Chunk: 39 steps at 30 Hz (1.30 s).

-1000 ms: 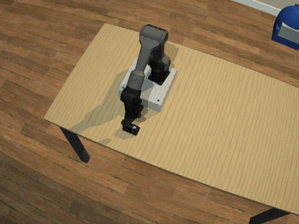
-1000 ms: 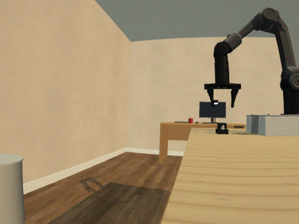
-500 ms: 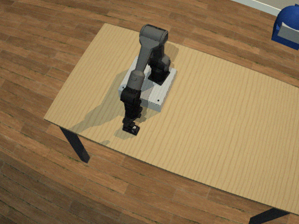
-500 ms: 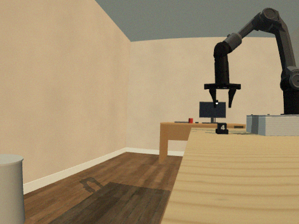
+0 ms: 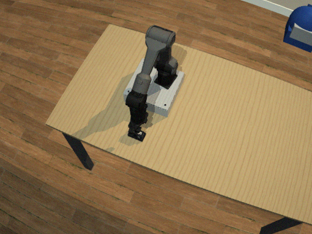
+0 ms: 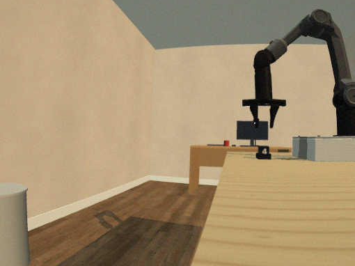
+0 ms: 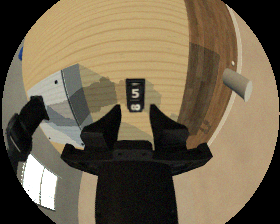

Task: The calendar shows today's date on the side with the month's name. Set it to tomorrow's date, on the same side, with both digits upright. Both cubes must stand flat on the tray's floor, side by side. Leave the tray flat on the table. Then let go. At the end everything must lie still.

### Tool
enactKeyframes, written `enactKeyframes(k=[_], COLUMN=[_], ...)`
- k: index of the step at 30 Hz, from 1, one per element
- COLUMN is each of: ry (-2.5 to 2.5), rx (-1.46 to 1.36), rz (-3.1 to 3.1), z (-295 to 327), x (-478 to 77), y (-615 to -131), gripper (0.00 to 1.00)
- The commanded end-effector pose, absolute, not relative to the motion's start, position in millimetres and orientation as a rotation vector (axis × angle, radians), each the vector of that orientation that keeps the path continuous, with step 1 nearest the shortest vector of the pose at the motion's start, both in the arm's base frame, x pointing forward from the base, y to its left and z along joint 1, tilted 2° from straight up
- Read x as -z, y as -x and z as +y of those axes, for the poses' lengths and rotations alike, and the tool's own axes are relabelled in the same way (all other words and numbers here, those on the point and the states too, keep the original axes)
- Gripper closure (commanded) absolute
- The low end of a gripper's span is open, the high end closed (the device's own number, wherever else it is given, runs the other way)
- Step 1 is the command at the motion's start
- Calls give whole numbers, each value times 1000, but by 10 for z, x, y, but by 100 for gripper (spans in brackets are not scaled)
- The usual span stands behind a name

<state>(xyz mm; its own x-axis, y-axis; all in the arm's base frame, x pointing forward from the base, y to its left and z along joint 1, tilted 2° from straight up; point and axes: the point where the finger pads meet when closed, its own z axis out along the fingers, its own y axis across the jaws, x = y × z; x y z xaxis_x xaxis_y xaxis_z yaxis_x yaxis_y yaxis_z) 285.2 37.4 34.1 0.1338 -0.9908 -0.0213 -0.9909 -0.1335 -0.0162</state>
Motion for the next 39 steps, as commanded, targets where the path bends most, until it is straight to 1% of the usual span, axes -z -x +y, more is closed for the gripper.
enactKeyframes(k=[1,26,39], ry=[2345,2345,2346], rx=[-13,-14,-16], rz=[2054,2053,2054], z=[372,372,370], x=[-331,-282,-112], y=[-2847,-2849,-2845], gripper=[41,41,41])
